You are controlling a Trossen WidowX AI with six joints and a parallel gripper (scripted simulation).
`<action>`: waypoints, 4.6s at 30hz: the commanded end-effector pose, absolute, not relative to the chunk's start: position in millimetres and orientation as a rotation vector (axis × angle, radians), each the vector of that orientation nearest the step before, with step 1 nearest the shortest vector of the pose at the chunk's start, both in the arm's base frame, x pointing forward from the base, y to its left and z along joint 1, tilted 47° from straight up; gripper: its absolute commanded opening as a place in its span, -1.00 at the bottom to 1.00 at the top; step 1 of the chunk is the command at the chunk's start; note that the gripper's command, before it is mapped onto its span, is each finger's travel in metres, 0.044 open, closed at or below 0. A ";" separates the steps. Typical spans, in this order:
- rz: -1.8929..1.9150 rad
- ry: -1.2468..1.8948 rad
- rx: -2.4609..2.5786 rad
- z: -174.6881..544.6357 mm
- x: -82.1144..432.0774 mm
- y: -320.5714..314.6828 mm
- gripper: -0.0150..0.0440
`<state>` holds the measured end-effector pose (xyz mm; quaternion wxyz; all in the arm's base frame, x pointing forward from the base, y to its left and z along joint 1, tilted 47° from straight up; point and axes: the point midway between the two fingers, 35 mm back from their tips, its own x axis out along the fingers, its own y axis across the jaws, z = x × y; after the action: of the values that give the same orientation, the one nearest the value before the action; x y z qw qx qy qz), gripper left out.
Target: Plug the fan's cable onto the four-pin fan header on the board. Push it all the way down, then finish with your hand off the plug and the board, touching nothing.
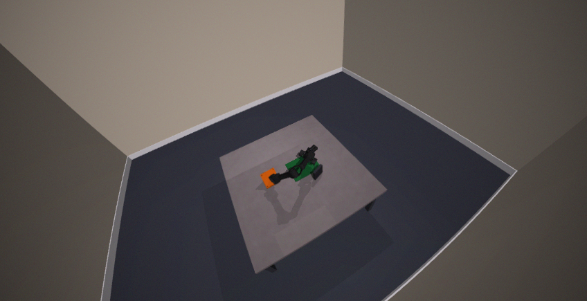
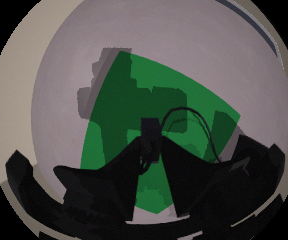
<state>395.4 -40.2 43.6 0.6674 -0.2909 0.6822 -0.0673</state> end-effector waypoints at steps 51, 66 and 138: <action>0.122 1.113 -0.551 27.2 399.8 -52.6 -0.49; 0.173 0.969 -0.573 32.4 397.7 -55.3 -0.49; 0.259 0.423 -0.812 78.9 362.5 -53.0 -0.49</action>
<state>360.9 -53.4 76.8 0.8880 -0.3923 0.2038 0.1269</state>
